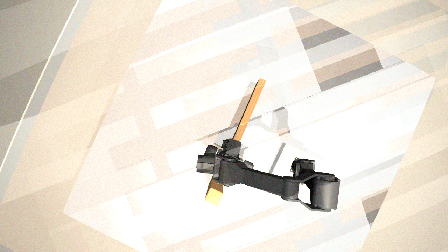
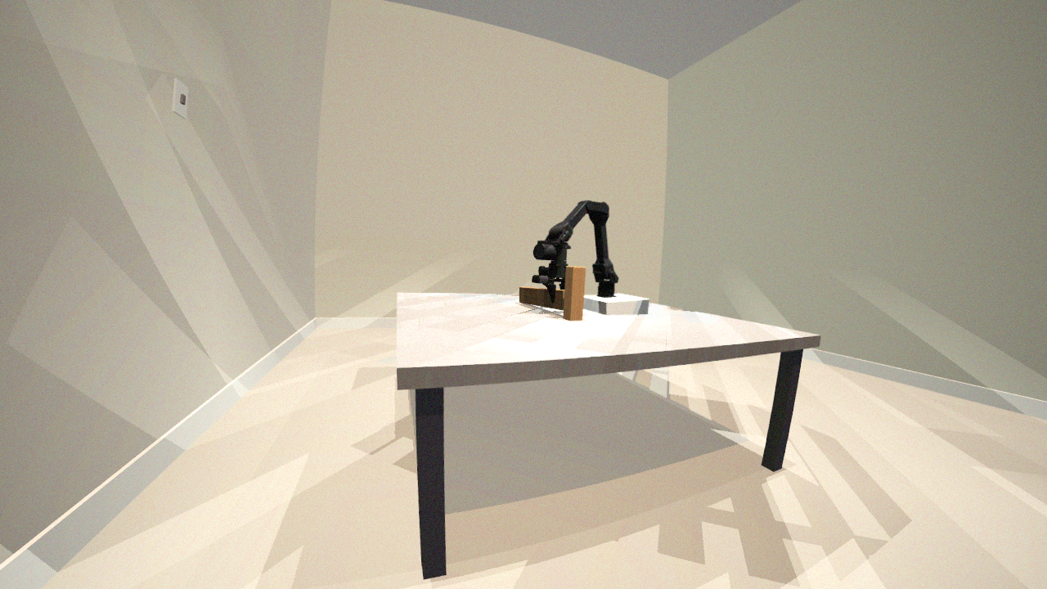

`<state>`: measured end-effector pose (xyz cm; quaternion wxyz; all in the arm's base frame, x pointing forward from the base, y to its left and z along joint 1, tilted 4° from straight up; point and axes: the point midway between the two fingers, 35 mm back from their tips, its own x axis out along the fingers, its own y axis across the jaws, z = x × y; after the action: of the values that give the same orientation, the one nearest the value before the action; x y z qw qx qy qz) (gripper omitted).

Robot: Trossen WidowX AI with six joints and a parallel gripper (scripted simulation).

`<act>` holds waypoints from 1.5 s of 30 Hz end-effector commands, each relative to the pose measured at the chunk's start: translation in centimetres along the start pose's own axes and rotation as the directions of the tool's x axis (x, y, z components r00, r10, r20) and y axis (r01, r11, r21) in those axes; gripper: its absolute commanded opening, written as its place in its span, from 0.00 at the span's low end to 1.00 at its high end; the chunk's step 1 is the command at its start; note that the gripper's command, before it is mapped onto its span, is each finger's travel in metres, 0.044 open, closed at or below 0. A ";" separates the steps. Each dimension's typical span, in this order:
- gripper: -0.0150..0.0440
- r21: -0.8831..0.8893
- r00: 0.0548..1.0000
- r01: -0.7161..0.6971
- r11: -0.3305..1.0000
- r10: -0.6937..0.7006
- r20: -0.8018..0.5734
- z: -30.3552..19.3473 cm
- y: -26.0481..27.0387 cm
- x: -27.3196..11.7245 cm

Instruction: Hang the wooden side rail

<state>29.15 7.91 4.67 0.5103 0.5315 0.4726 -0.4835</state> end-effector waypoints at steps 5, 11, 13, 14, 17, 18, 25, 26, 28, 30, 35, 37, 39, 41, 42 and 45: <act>0.25 0.005 1.000 -0.006 1.000 0.006 -0.002 -0.2 0.2 -0.1; 0.25 0.005 1.000 -0.006 1.000 0.006 -0.002 -0.2 0.2 -0.2; 0.25 0.005 1.000 -0.006 1.000 0.006 -0.002 -0.3 0.2 -0.2; 0.25 0.005 1.000 -0.006 1.000 0.006 -0.002 -0.3 0.2 -0.2; 0.25 0.005 1.000 -0.006 1.000 0.006 -0.002 -0.3 0.2 -0.2; 0.25 0.005 1.000 -0.006 1.000 0.006 -0.002 -0.3 0.2 -0.2; 0.25 0.005 1.000 -0.006 1.000 0.006 -0.002 -0.4 0.2 -0.1; 0.25 0.005 1.000 -0.006 1.000 0.006 -0.002 -0.4 0.2 -0.1; 0.25 0.005 1.000 -0.006 1.000 0.006 -0.002 -0.4 0.2 -0.1; 0.25 0.005 1.000 -0.006 1.000 0.006 -0.002 -0.4 0.2 -0.1; 0.25 0.005 1.000 -0.006 1.000 0.006 -0.002 -0.5 0.3 -0.1; 0.25 0.005 1.000 -0.006 1.000 0.006 -0.002 -0.5 0.3 -0.2; 0.25 0.005 1.000 -0.006 1.000 0.006 -0.002 -0.5 0.3 -0.2; 0.25 0.005 1.000 -0.006 1.000 0.006 -0.002 -0.6 0.2 -0.2; 0.25 0.005 1.000 -0.006 1.000 0.006 -0.002 -0.6 0.2 -0.2; 0.25 0.005 1.000 -0.006 1.000 0.006 -0.002 -0.6 0.2 -0.2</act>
<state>29.20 8.40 4.69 0.5103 0.5315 0.4727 -0.4834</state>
